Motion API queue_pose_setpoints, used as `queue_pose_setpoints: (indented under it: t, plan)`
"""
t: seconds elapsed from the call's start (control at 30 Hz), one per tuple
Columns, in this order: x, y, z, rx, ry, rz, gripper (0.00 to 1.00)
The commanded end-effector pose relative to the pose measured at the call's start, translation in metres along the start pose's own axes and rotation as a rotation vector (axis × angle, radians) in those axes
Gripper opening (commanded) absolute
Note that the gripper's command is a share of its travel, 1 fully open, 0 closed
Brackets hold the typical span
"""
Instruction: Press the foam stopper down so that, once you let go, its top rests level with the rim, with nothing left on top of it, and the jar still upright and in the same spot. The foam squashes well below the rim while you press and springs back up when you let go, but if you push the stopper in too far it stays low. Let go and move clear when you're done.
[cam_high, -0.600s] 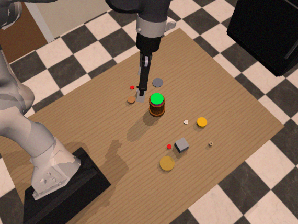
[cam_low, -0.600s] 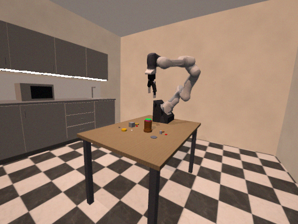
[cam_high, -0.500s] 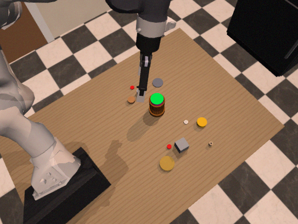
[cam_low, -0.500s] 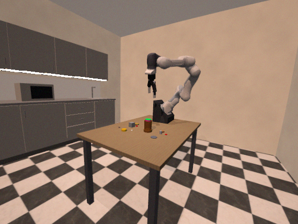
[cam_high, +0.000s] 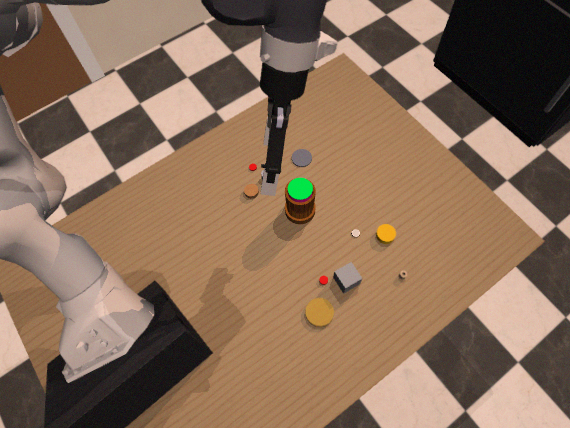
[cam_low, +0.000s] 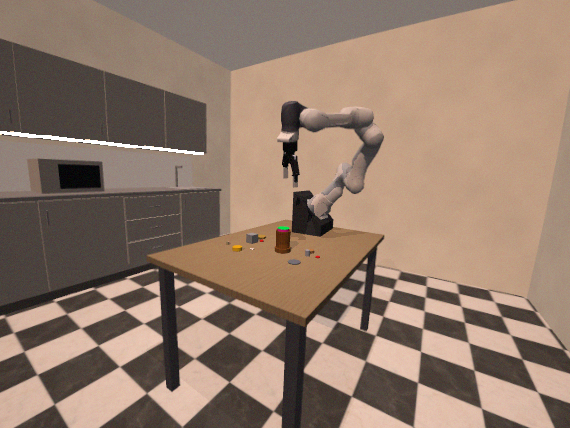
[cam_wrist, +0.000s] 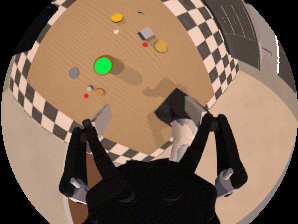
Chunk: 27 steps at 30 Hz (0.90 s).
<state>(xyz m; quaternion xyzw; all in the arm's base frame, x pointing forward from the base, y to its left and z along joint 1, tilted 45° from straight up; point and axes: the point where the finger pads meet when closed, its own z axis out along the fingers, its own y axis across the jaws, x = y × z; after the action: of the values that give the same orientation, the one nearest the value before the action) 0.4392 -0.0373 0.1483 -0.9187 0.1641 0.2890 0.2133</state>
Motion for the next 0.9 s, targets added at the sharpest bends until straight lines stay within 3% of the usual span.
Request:
queue_pose_setpoints:
  t: [0.0,0.07,0.2,0.23,0.5,0.53,0.73,0.77,0.87]
  plan:
    - [0.007,-0.010,0.008,0.020,0.010,-0.047,0.00]
    - [0.035,-0.051,0.045,0.103,0.067,-0.244,0.00]
    - [0.035,-0.051,0.045,0.103,0.067,-0.244,0.00]
    - [0.052,-0.076,0.070,0.151,0.112,-0.361,0.00]
    - [0.052,-0.076,0.070,0.153,0.114,-0.367,0.00]
    - [0.067,-0.099,0.095,0.194,0.167,-0.477,0.00]
    - [0.067,-0.099,0.095,0.194,0.167,-0.477,0.00]
    - [0.077,-0.115,0.115,0.220,0.215,-0.560,0.00]
    - [0.077,-0.115,0.115,0.220,0.215,-0.560,0.00]
